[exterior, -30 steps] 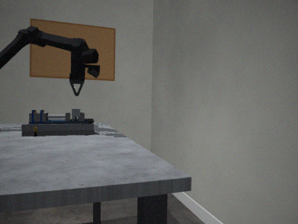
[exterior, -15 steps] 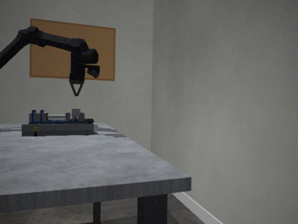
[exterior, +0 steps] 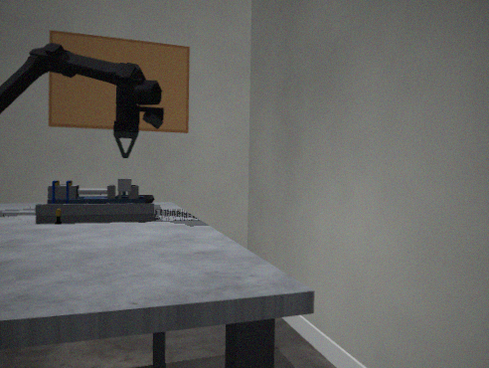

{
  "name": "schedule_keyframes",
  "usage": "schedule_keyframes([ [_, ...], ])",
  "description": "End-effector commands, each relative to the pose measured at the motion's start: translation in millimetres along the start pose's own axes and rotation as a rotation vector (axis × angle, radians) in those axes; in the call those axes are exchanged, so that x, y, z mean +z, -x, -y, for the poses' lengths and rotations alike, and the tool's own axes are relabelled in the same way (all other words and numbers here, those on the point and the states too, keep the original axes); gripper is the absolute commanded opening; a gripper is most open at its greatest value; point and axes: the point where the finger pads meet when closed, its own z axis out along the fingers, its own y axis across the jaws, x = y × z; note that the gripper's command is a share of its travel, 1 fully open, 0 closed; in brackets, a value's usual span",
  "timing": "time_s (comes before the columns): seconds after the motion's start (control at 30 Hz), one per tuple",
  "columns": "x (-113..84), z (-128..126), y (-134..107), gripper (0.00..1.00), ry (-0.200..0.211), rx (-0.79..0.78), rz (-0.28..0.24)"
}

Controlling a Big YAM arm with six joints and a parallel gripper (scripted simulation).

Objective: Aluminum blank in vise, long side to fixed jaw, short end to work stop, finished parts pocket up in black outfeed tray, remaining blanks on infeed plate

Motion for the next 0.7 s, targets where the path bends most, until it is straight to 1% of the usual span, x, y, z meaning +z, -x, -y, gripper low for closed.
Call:
schedule_keyframes([
  [0.0,-2.8,15,-8,0.00,0.016,0.036,0.002],
  [0.2,2.4,15,-6,0.00,0.011,0.035,0.007],
  [0.4,17.6,8,-3,0.00,0.009,0.022,-0.004],
  [0.57,23.0,6,1,0.00,0.005,0.013,-0.003],
  [0.67,30.7,5,0,0.00,0.006,0.013,-0.007],
])
